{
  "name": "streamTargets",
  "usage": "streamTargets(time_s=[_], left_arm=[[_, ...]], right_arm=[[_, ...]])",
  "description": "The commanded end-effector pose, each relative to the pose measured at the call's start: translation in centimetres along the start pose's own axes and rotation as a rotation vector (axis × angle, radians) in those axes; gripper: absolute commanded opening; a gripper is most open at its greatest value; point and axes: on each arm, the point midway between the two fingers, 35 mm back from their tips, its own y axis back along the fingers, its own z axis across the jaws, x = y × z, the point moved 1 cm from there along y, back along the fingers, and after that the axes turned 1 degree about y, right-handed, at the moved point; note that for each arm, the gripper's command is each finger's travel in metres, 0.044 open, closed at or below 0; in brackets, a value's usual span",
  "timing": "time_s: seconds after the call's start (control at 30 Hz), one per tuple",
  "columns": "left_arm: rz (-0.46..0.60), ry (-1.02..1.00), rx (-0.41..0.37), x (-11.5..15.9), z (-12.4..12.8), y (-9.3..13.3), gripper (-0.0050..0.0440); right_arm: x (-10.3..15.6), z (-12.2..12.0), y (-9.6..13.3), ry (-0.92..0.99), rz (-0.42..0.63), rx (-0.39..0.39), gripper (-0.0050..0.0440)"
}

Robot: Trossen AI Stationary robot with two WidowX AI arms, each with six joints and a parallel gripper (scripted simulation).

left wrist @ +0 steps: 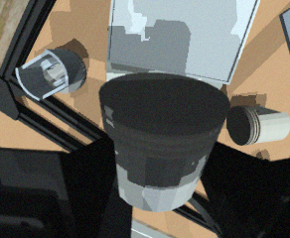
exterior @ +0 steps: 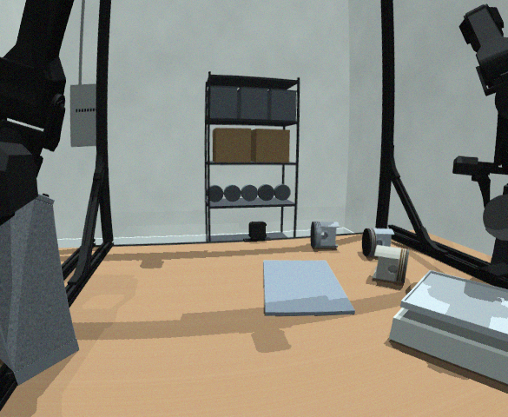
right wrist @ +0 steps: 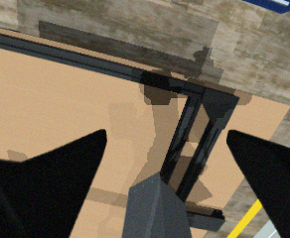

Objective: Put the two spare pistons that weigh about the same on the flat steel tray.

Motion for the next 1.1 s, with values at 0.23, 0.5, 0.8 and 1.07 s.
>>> streamTargets(time_s=[0.23,0.5,0.8,1.07], left_arm=[[-0.051,-0.277,-0.012,-0.1,-0.5,0.2,0.0158],[-0.053,-0.437,-0.017,-1.2,-3.4,0.3,0.0158],[-0.055,-0.677,-0.024,-2.7,-7.6,0.3,0.0158],[-0.056,-0.768,-0.027,-3.7,-10.4,0.4,0.0158]], right_arm=[[0.0,0.0,0.0,0.0,0.001,-0.001,0.044],[0.0,0.0,0.0,0.0,0.001,-0.001,0.044],[0.0,0.0,0.0,0.0,0.001,-0.001,0.044],[0.0,0.0,0.0,0.0,0.001,-0.001,0.044]])
